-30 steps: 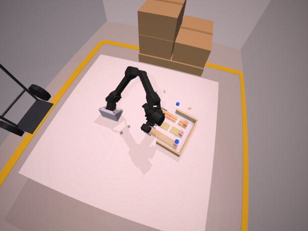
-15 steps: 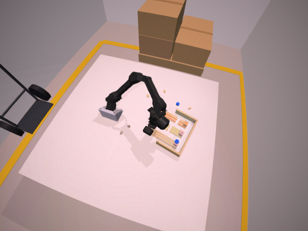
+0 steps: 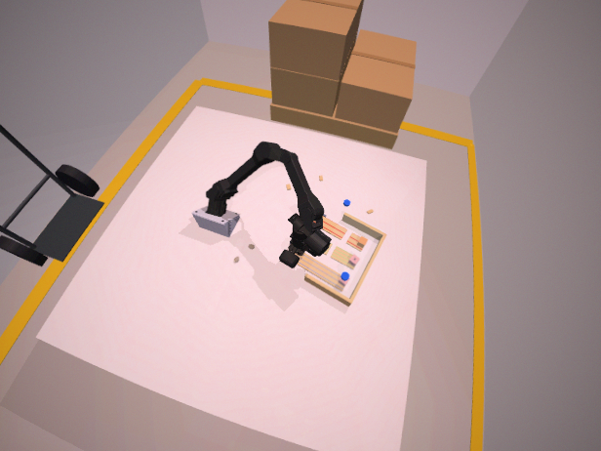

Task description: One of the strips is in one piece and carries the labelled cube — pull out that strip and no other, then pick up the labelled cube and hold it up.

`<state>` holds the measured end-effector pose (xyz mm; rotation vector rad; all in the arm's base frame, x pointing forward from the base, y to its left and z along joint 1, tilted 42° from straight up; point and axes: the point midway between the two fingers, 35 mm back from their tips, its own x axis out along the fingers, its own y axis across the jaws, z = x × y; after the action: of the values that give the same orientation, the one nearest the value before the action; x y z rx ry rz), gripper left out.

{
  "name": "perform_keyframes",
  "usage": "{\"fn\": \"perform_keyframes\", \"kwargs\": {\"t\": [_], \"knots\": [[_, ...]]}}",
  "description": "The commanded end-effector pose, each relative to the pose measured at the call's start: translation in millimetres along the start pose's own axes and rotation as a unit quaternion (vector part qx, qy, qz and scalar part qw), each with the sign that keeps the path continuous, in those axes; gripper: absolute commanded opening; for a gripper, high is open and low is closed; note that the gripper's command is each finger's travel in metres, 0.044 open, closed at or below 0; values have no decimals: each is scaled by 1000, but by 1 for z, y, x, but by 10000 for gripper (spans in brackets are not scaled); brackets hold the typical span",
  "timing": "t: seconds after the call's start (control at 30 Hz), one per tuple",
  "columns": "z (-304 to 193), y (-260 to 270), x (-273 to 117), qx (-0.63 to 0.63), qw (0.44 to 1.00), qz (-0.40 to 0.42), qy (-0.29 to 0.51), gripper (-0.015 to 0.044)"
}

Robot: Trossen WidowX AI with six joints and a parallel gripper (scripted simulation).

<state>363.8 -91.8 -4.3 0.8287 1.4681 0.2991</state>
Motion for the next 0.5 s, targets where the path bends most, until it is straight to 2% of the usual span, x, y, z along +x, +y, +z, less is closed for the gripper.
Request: {"fn": "perform_keyframes", "kwargs": {"t": [0.0, 0.47], "knots": [[-3, -1, 10, 6, 1000, 4, 5, 0], [-6, -2, 32, 5, 1000, 5, 5, 0]]}}
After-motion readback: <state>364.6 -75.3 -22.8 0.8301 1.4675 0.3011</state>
